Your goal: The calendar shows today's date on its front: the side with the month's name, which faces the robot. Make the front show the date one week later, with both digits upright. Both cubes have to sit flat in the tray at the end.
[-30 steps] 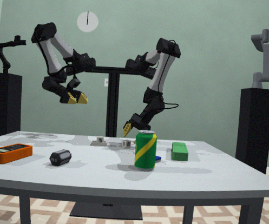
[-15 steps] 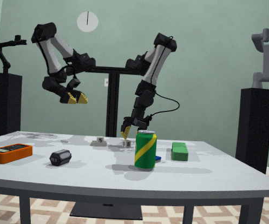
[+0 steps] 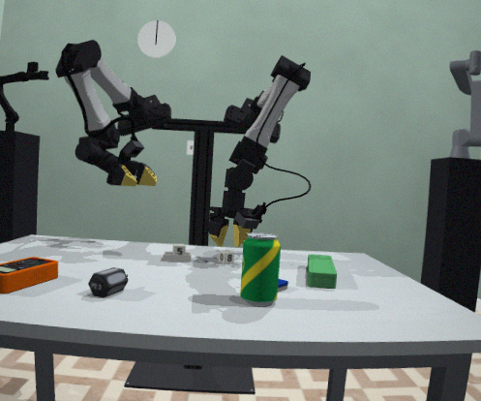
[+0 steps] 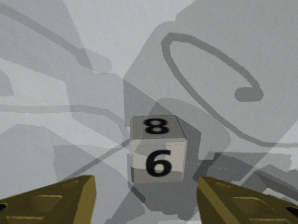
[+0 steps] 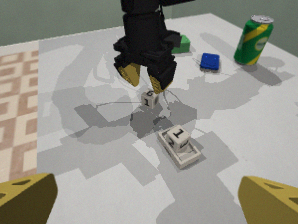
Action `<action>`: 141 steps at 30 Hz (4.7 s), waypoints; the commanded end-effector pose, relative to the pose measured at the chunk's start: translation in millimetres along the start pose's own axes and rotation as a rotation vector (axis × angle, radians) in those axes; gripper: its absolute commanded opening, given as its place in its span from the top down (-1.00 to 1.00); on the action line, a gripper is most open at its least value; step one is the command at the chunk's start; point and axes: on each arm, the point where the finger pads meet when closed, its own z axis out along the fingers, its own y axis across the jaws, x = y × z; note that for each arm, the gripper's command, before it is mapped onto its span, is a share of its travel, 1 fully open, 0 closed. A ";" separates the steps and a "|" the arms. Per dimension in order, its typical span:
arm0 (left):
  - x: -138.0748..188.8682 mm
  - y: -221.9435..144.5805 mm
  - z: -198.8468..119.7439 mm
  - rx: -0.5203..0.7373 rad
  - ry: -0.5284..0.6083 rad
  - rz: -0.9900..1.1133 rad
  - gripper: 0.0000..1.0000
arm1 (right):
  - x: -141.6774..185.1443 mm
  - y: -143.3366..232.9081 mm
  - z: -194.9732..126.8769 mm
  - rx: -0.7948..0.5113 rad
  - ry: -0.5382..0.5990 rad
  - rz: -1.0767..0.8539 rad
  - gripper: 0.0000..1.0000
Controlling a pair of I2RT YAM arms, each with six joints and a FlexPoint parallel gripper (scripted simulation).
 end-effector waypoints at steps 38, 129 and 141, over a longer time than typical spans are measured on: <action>1.8 -0.9 24.2 -0.029 0.002 0.208 0.14 | -10.1 -6.2 -2.0 0.013 -0.020 -0.027 -1.00; 88.0 -154.0 -10.1 -0.031 -0.015 -1.070 0.59 | -36.4 -80.1 -118.8 0.048 0.257 -0.094 -1.00; 63.4 -142.2 -8.1 -0.009 -0.011 -1.085 0.59 | -37.7 -69.4 -107.5 -0.001 0.224 -0.100 -1.00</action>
